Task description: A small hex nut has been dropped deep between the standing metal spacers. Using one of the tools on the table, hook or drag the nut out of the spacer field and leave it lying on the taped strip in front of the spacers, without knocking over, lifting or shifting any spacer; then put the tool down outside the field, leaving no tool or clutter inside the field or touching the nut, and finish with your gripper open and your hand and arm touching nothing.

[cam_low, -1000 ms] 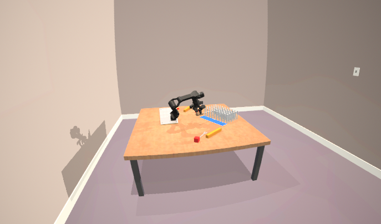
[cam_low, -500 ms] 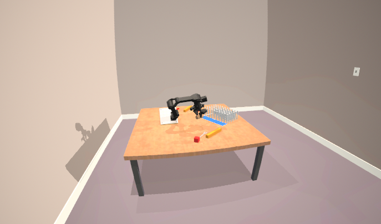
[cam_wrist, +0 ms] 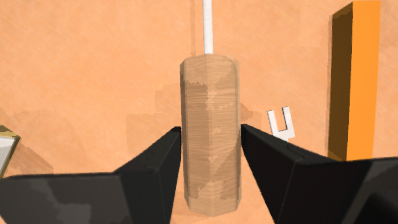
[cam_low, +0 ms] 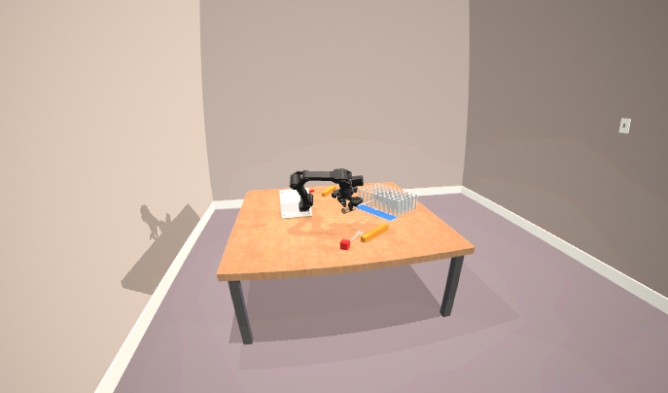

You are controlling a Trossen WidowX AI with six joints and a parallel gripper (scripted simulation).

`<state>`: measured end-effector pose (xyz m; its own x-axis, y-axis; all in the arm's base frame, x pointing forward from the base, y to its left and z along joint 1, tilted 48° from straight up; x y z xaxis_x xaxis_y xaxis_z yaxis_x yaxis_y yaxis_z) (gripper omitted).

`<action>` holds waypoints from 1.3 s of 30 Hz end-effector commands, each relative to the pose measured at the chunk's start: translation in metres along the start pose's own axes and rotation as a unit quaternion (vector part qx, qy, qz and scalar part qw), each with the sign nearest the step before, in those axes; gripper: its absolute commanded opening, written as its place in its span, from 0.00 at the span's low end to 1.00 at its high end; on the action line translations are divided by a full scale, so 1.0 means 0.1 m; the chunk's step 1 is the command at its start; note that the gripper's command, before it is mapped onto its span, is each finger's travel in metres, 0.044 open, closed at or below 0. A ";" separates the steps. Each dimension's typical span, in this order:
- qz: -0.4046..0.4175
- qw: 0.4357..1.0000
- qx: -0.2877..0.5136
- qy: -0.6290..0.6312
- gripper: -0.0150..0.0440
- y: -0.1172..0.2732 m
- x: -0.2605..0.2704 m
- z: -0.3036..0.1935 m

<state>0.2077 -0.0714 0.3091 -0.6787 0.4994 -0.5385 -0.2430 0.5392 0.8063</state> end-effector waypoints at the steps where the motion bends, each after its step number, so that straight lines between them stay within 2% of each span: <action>1: -0.001 1.000 -0.014 0.000 0.25 0.06 -0.04 -0.13; 18: -0.022 0.999 -0.044 0.011 0.25 0.33 -0.15 -0.73; 39: -0.100 0.993 -0.037 0.053 0.25 0.84 -0.07 -1.32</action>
<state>0.1080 -0.1233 0.4052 -0.6829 0.3426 -0.6452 -0.4064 0.5557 0.7253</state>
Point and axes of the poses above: the point midway between the two fingers, 35 mm back from their tips, its own y axis back along the fingers, its own x axis across the jaws, z = x × y, the point moved 6 cm from there along y, back along the fingers, and after that the axes turned 9 degrees about y, right-handed, at the moved point
